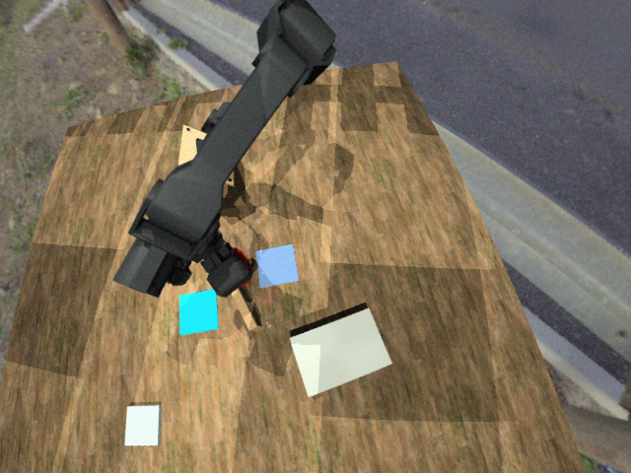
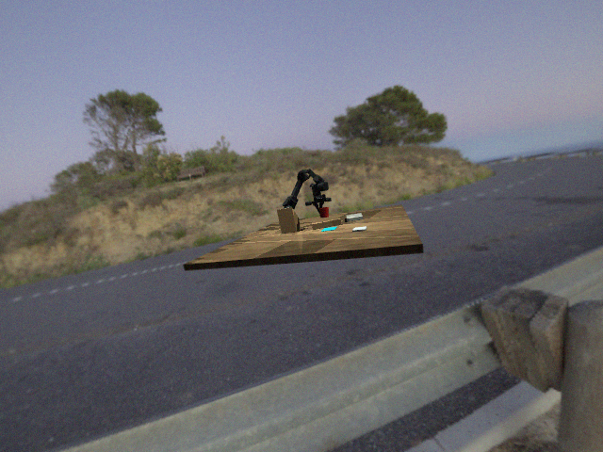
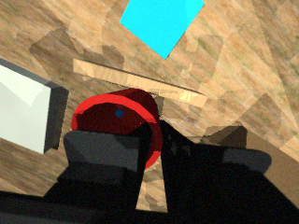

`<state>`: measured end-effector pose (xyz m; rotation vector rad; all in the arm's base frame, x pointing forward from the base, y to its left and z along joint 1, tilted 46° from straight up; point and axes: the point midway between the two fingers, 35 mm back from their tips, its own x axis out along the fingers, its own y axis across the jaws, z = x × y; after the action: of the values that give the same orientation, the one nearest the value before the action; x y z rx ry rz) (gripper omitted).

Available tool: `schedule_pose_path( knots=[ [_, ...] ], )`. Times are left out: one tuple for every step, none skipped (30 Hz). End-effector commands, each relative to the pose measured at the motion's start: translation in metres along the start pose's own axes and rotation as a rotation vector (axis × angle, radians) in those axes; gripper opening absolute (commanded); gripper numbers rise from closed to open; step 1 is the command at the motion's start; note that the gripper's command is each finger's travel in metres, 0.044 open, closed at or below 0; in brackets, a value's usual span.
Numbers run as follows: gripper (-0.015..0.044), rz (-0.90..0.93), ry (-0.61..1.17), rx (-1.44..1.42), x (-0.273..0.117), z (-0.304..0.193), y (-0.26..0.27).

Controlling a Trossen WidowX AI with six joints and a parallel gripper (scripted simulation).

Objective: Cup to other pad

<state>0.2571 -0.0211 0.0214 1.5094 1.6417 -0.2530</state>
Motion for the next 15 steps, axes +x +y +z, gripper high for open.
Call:
schedule_pose_path(
  knots=[
    [0.0,-0.001,-0.003,-0.004,0.0,0.009,-0.001],
    [0.0,-0.001,-0.003,-0.004,0.0,0.01,-0.001],
    [0.0,-0.001,-0.003,-0.004,0.0,0.012,-0.001],
    [0.0,-0.001,-0.003,-0.004,0.0,0.014,-0.002],
    [0.0,-0.001,-0.003,-0.004,-0.001,0.016,-0.002],
    [0.0,-0.001,-0.003,-0.005,-0.001,0.018,-0.002],
    [0.0,-0.001,-0.003,-0.005,-0.001,0.02,-0.002],
    [0.0,-0.001,-0.003,-0.005,-0.001,0.021,-0.003],
    [0.0,-0.001,-0.003,-0.005,-0.001,0.023,-0.003],
    [0.0,-0.001,-0.003,-0.005,-0.001,0.025,-0.003],
    [0.0,-0.001,-0.003,-0.005,-0.001,0.027,-0.003],
    [0.0,-0.001,-0.004,-0.005,-0.001,0.029,-0.004],
    [0.0,-0.001,-0.004,-0.005,-0.001,0.03,-0.004],
    [0.0,-0.001,-0.004,-0.005,-0.001,0.032,-0.004],
    [0.0,-0.001,-0.004,-0.005,-0.001,0.034,-0.005]
  ],
)
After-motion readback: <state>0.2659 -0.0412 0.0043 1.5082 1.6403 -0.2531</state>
